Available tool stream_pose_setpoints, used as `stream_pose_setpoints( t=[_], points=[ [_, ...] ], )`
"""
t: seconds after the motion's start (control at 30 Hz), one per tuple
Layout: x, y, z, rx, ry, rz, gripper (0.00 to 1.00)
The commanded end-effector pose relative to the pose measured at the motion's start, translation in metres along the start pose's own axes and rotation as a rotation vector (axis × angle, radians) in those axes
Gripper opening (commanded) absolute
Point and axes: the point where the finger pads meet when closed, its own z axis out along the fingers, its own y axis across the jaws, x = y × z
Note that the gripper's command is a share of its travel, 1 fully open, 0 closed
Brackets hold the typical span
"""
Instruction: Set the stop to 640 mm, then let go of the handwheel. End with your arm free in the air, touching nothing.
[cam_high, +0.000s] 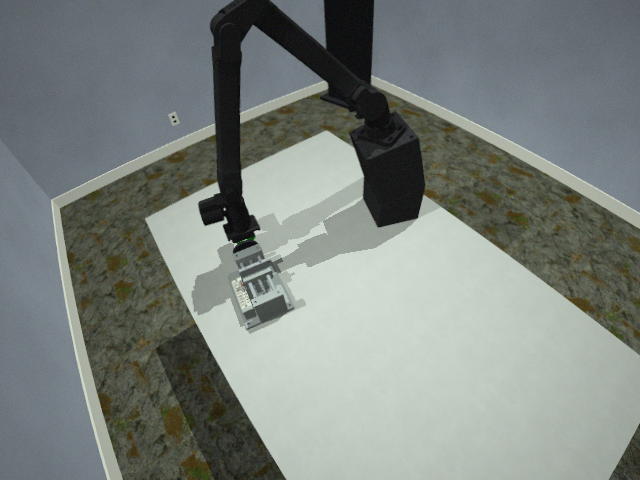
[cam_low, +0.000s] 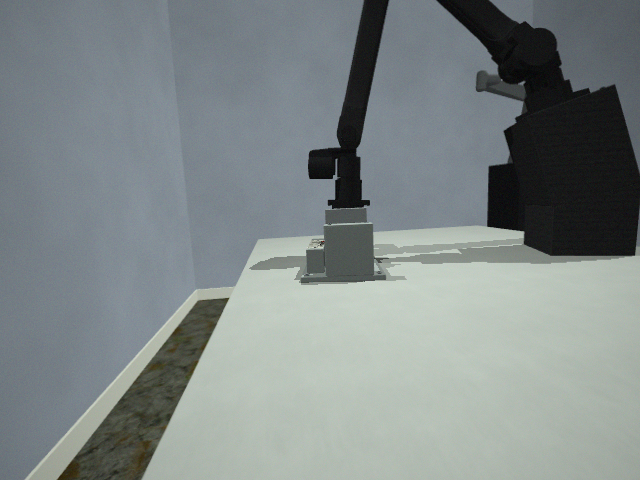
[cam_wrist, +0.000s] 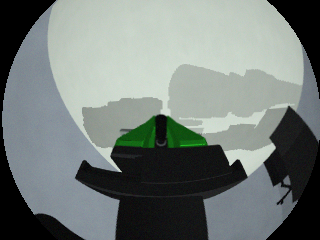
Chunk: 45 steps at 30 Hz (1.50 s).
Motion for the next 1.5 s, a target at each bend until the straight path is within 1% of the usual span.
stream_pose_setpoints(
  t=[0.0,0.07,0.13,0.23,0.27,0.33,0.4,0.47,0.57,0.6,0.63,0.73,0.8,0.97,1.07,1.1,1.13,1.2,1.23,1.27,1.37,1.47],
  points=[
    [-0.006,-0.035,0.010,0.068,-0.002,0.005,0.06],
    [-0.006,-0.036,0.008,0.070,-0.002,0.005,0.06],
    [-0.008,-0.022,-0.011,0.031,-0.005,0.007,0.06],
    [-0.008,-0.024,-0.013,0.032,-0.005,0.007,0.06],
    [-0.006,-0.042,0.000,0.073,-0.001,0.006,0.06],
    [-0.008,-0.028,-0.019,0.032,-0.005,0.008,0.06],
    [-0.008,-0.030,-0.022,0.032,-0.005,0.008,0.06],
    [-0.006,-0.047,-0.009,0.073,-0.001,0.007,0.06],
    [-0.006,-0.047,-0.009,0.073,-0.001,0.007,0.06],
    [-0.006,-0.044,-0.012,0.067,-0.002,0.008,0.06],
    [-0.008,-0.030,-0.027,0.032,-0.005,0.010,0.06],
    [-0.008,-0.027,-0.037,0.032,-0.006,0.014,0.06],
    [-0.008,-0.027,-0.037,0.032,-0.006,0.014,0.06],
    [-0.006,-0.023,-0.053,0.031,-0.007,0.016,0.06],
    [-0.005,-0.023,-0.055,0.031,-0.007,0.016,0.06],
    [-0.004,-0.030,-0.047,0.053,-0.005,0.015,0.06],
    [-0.004,-0.031,-0.046,0.056,-0.005,0.015,0.06],
    [-0.004,-0.022,-0.054,0.037,-0.006,0.015,0.06],
    [-0.005,-0.004,-0.061,0.009,-0.007,0.015,0.06],
    [-0.004,0.003,-0.063,0.002,-0.007,0.015,0.06],
    [-0.003,0.006,-0.066,0.002,-0.006,0.012,0.06],
    [-0.001,0.016,-0.073,-0.001,-0.005,0.009,0.06]
  ],
)
